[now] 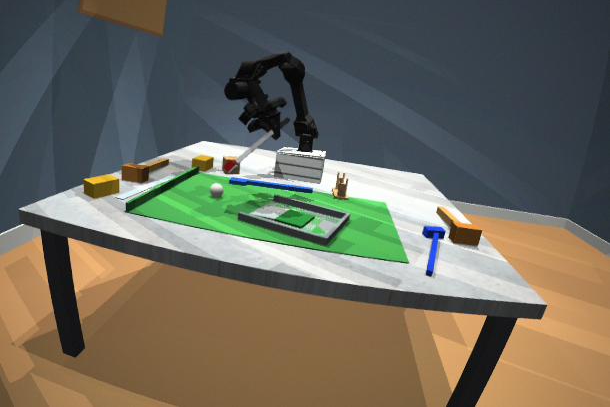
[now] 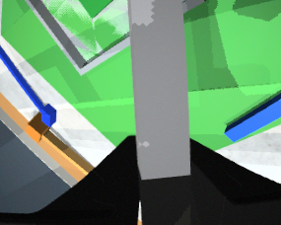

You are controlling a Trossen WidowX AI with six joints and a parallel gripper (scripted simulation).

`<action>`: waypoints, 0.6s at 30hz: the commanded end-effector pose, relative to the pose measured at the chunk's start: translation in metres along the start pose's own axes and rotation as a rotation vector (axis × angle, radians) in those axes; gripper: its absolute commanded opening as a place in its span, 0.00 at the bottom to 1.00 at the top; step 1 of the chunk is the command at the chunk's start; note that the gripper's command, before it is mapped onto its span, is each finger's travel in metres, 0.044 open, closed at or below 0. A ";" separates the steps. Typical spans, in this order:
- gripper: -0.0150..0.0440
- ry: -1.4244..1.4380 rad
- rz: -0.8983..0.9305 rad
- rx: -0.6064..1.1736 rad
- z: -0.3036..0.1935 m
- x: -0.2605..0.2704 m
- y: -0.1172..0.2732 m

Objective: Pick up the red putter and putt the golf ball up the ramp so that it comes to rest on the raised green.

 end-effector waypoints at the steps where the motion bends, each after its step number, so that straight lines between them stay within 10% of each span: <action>1: 0.25 -0.135 0.052 -0.020 0.007 -0.011 0.019; 18: 0.25 -0.386 0.137 -0.038 0.027 -0.072 0.036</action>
Point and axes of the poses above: the point midway between the two fingers, 35 mm back from their tips, its own y axis back along the fingers, its own x axis across the jaws, z = x × y, the point moved 8 cm from there along y, back along the fingers, and after that the axes turned 13 degrees about y, right-handed, at the moved point
